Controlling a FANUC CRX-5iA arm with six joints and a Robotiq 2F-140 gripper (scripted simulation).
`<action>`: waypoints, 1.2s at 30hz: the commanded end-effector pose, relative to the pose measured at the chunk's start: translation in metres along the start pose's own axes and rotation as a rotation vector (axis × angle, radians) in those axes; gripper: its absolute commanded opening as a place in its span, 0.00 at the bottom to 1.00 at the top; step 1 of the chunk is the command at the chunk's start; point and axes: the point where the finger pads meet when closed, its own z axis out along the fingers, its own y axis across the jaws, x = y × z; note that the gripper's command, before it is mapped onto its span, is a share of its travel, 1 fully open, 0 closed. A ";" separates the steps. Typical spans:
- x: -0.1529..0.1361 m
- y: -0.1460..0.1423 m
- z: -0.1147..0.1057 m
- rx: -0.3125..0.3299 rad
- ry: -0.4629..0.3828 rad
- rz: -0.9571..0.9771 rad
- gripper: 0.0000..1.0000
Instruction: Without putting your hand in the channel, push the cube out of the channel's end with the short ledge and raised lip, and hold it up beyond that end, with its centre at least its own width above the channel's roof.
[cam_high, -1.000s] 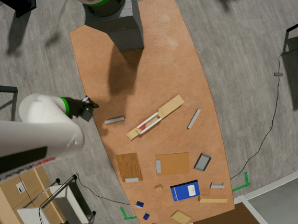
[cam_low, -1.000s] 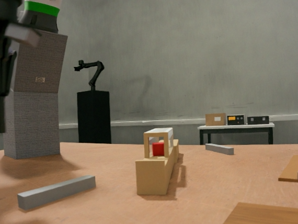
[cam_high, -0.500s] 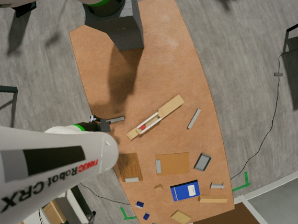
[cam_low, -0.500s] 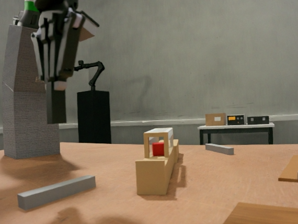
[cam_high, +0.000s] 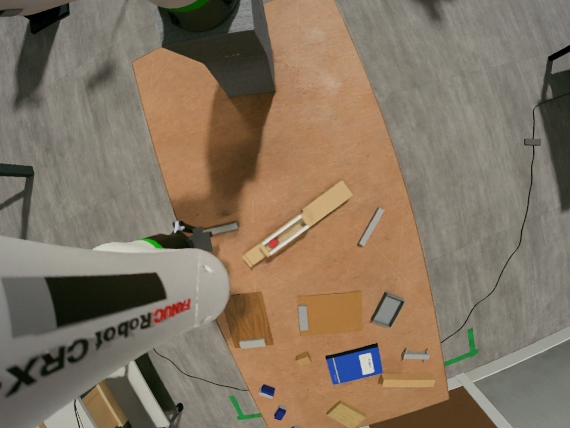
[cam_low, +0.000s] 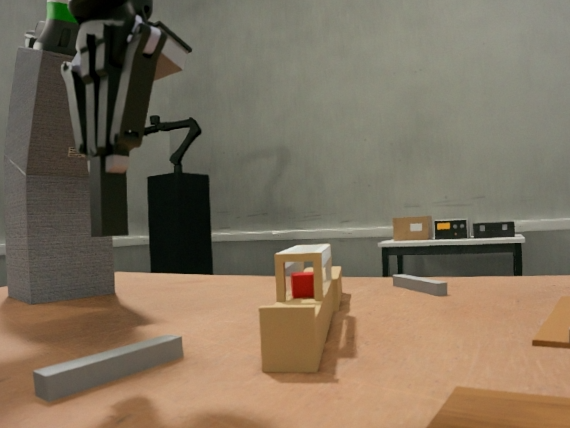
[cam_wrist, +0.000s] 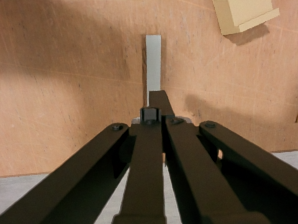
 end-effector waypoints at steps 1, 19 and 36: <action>0.000 0.001 0.000 -0.001 -0.001 0.000 0.10; 0.000 0.001 0.000 -0.001 -0.001 0.000 0.10; -0.001 0.001 0.000 -0.001 0.000 0.218 0.10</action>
